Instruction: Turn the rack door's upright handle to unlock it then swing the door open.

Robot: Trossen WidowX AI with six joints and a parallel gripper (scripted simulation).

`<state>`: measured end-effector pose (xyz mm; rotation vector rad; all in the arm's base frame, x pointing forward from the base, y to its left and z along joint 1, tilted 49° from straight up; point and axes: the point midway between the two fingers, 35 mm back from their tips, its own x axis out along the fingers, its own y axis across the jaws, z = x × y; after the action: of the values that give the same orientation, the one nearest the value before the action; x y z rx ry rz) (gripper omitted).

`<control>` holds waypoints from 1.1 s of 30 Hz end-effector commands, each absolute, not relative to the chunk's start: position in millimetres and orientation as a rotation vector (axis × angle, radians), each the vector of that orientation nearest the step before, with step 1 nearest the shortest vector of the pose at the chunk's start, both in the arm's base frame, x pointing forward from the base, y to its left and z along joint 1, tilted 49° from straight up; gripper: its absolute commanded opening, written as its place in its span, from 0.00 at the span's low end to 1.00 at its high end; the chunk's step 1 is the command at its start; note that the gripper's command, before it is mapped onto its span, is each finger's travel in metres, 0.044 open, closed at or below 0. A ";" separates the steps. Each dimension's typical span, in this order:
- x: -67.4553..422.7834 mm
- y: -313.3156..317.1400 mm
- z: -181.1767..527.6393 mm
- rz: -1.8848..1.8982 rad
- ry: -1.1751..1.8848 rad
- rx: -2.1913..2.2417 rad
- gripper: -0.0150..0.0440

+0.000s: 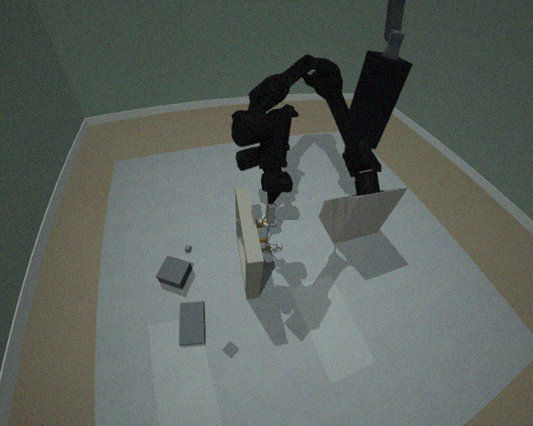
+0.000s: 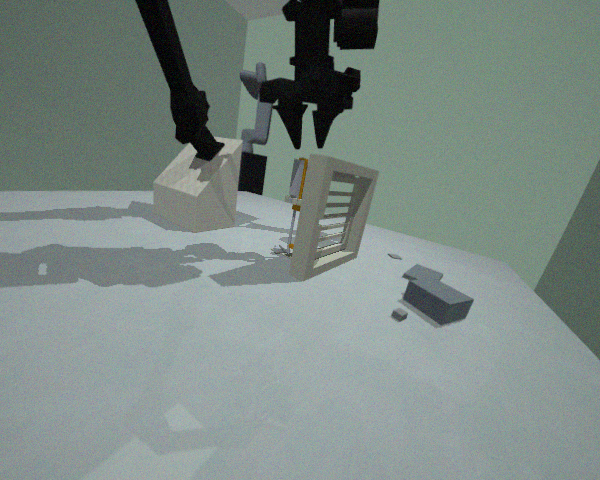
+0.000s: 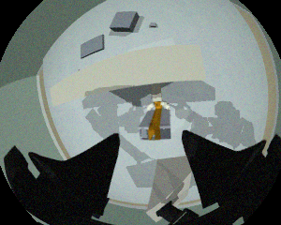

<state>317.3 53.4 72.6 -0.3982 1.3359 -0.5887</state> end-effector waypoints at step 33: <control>314.3 34.2 44.7 -0.688 1.383 -0.612 0.75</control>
<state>313.5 38.3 47.9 -0.6057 1.3865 -0.6898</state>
